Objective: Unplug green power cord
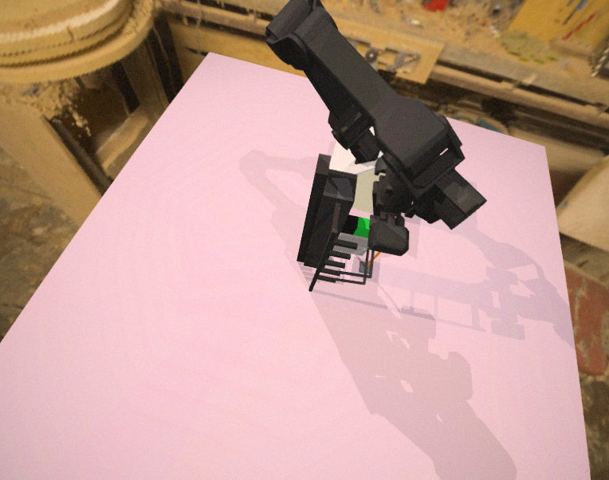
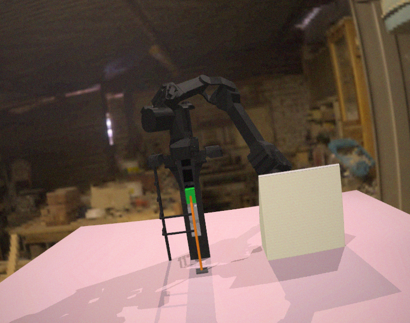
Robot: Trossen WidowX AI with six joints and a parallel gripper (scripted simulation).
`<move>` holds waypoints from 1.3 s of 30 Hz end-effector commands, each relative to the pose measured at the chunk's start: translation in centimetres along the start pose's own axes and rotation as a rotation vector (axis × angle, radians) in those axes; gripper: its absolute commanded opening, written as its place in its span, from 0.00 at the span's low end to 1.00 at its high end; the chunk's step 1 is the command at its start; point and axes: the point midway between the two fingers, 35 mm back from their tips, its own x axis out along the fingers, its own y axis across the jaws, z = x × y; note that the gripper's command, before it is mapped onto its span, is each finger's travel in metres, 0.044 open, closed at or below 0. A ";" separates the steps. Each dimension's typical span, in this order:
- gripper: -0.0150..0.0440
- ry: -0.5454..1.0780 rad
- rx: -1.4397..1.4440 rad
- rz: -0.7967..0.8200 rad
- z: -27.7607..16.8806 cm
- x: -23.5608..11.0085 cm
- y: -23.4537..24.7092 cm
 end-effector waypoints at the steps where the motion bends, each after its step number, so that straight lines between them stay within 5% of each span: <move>1: 0.53 0.002 -0.005 -0.004 -0.2 0.1 0.0; 10: 0.53 0.002 -0.004 -0.004 -0.3 1.1 0.0; 14: 0.35 0.001 0.000 0.001 -0.2 0.9 0.0; 22: 0.26 0.001 0.000 0.001 -0.2 0.9 0.0; 39: 0.25 -0.002 -0.002 -0.001 2.1 0.7 -0.2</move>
